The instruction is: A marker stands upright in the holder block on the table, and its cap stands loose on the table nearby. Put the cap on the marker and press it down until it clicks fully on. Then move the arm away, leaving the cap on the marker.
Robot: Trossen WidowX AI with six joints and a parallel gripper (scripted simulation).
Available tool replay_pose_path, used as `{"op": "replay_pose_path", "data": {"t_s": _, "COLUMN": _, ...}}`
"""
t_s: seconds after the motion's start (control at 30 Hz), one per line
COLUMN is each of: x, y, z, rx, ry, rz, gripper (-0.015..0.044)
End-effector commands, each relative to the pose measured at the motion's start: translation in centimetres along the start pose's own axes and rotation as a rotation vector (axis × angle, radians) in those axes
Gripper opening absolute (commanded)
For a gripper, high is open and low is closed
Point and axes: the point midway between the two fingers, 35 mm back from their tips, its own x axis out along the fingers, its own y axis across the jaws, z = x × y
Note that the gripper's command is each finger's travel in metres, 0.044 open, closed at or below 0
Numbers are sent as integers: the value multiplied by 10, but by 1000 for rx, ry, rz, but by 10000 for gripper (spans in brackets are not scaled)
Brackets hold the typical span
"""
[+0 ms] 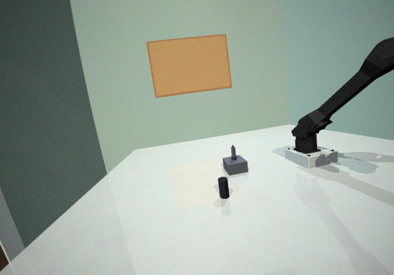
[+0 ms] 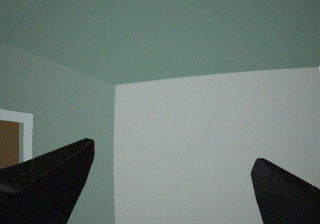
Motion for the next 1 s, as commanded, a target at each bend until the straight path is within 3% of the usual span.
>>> {"op": "replay_pose_path", "data": {"t_s": 0.0, "x": 1, "y": 2, "z": 1, "rx": 6, "ry": -5, "rz": 1, "gripper": 374}}
{"op": "replay_pose_path", "data": {"t_s": 0.17, "x": 25, "y": 59, "z": 19, "rx": 179, "ry": -133, "rz": 60, "gripper": 243}}
{"op": "replay_pose_path", "data": {"t_s": 0.2, "x": 30, "y": 74, "z": 22, "rx": 221, "ry": -160, "rz": 83, "gripper": 238}}
{"op": "replay_pose_path", "data": {"t_s": 0.4, "x": 46, "y": 169, "z": 31, "rx": 484, "ry": -277, "rz": 290, "gripper": 238}}
{"op": "replay_pose_path", "data": {"t_s": 0.6, "x": 44, "y": 265, "z": 22, "rx": 751, "ry": -283, "rz": 572, "gripper": 238}}
{"op": "replay_pose_path", "data": {"t_s": 0.8, "x": 32, "y": 344, "z": -6, "rx": 960, "ry": -177, "rz": 827, "gripper": 238}}
{"op": "replay_pose_path", "data": {"t_s": 0.97, "x": 11, "y": 411, "z": -43, "rx": 1146, "ry": 13, "rz": 1058, "gripper": 238}}
